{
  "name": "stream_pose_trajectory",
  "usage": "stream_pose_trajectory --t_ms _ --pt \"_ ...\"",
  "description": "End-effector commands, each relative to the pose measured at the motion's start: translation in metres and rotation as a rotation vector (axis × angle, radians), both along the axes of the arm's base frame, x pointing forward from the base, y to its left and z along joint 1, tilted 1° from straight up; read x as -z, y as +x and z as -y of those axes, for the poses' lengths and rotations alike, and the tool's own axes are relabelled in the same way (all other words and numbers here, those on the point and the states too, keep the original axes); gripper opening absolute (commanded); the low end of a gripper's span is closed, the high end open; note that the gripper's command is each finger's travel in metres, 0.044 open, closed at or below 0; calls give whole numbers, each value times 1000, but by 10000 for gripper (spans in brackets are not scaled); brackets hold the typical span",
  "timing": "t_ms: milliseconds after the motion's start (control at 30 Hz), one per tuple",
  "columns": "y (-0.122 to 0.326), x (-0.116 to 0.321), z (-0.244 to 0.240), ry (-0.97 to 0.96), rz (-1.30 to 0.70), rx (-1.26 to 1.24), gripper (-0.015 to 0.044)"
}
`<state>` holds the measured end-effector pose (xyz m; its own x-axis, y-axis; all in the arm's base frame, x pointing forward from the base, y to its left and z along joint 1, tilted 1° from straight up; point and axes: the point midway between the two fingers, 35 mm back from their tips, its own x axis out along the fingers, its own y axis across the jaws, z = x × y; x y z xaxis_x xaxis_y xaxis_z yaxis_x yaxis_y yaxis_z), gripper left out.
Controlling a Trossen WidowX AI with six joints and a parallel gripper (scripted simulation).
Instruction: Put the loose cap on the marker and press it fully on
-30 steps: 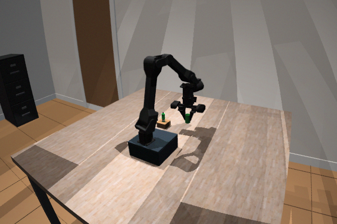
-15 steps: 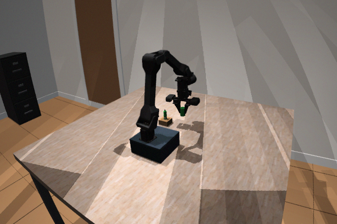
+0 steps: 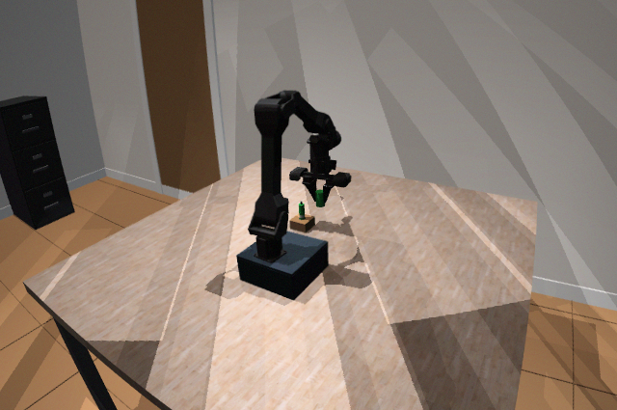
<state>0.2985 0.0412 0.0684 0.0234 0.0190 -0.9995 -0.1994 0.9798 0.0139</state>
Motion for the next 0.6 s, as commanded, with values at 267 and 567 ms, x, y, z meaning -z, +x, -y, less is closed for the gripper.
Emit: stream_pose_trajectory --t_ms 267,567 --pt "-6 -16 -36 3 17 4 0" --pt "-17 -24 -63 6 16 6 0"
